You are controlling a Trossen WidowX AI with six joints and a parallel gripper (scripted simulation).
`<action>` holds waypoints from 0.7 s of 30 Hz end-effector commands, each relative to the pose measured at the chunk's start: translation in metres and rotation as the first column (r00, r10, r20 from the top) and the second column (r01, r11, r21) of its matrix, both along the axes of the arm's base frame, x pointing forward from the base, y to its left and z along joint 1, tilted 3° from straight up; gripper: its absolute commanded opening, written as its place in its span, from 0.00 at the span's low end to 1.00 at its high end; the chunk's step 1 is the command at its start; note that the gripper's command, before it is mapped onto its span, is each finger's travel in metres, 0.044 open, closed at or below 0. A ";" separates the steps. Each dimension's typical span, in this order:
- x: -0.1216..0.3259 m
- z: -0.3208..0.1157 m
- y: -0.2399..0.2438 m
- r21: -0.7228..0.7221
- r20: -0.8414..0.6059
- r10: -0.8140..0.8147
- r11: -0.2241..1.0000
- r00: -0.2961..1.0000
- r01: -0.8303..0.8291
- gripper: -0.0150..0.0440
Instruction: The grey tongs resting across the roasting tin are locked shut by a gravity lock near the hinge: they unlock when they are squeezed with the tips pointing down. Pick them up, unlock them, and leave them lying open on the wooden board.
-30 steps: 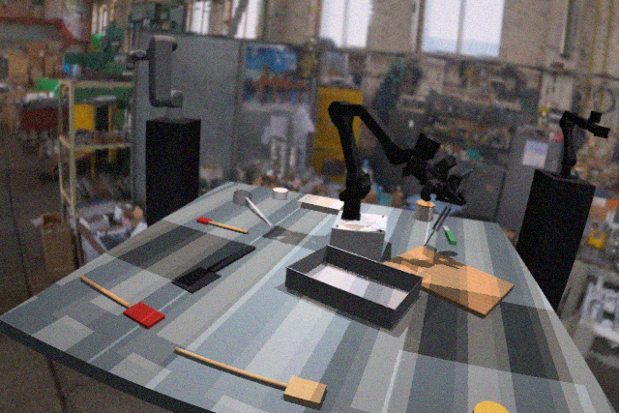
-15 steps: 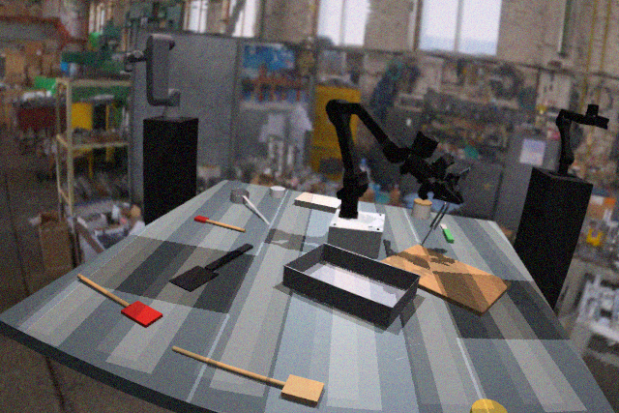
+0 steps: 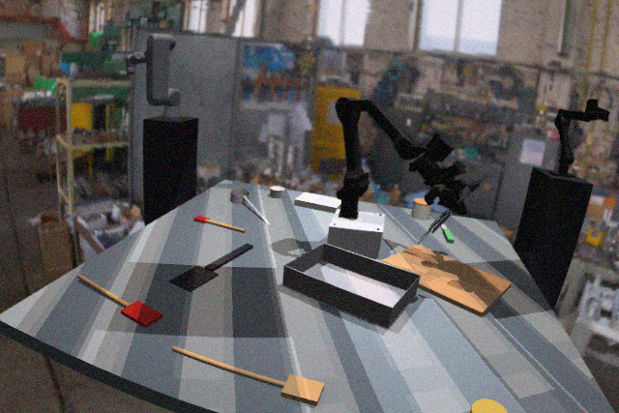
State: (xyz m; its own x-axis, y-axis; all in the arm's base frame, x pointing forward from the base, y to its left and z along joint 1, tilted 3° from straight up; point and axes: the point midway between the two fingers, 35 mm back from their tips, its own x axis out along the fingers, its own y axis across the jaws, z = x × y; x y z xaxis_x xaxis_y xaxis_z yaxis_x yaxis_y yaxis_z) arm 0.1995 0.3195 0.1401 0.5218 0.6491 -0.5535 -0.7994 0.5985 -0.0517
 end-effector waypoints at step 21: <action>0.014 -0.032 0.018 -0.298 -0.227 -0.048 0.954 0.973 -0.023 0.00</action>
State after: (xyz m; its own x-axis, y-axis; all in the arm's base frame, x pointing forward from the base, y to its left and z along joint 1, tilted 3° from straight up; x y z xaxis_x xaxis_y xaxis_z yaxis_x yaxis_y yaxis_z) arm 0.2114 0.3337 0.1089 0.3892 0.4565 -0.8001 -0.8035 0.5930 -0.0526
